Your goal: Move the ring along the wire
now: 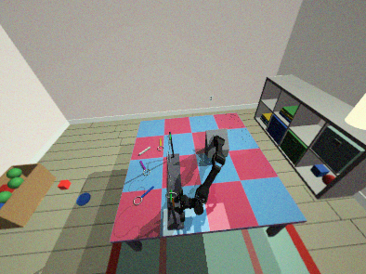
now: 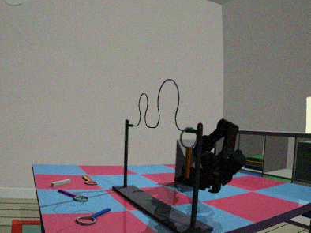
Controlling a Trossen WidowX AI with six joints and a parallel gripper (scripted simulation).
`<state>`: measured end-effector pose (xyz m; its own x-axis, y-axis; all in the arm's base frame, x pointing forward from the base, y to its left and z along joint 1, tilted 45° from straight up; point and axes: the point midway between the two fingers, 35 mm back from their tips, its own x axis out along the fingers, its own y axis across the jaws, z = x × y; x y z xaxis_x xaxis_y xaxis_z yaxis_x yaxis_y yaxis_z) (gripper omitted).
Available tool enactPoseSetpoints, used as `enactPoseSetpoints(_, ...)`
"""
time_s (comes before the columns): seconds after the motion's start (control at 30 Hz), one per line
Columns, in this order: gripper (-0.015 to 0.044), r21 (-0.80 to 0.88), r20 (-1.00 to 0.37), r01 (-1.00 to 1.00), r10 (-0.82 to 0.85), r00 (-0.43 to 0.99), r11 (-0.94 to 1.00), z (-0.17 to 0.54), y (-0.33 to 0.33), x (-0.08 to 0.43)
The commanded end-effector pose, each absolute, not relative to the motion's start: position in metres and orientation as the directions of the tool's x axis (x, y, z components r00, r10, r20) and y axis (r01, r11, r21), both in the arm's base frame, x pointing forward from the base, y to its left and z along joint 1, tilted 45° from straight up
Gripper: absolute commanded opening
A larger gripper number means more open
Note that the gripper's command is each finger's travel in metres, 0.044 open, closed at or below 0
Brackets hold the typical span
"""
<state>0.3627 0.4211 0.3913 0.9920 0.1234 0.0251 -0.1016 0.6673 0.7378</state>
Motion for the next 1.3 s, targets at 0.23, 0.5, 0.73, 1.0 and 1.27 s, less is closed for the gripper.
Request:
enactPoseSetpoints(0.23, 0.0003, 0.738, 0.025, -0.102, 0.123, 0.992, 0.667, 0.391, 0.421, 0.363)
enactPoseSetpoints(0.5, -0.015, 0.738, 0.025, -0.102, 0.123, 0.992, 0.667, 0.391, 0.421, 0.363)
enactPoseSetpoints(0.73, -0.015, 0.736, 0.026, -0.103, 0.124, 0.992, 0.669, 0.395, 0.416, 0.363)
enactPoseSetpoints(1.0, -0.015, 0.733, 0.027, -0.105, 0.125, 0.992, 0.672, 0.404, 0.405, 0.364)
enactPoseSetpoints(1.27, -0.015, 0.733, 0.027, -0.105, 0.125, 0.992, 0.672, 0.404, 0.405, 0.364)
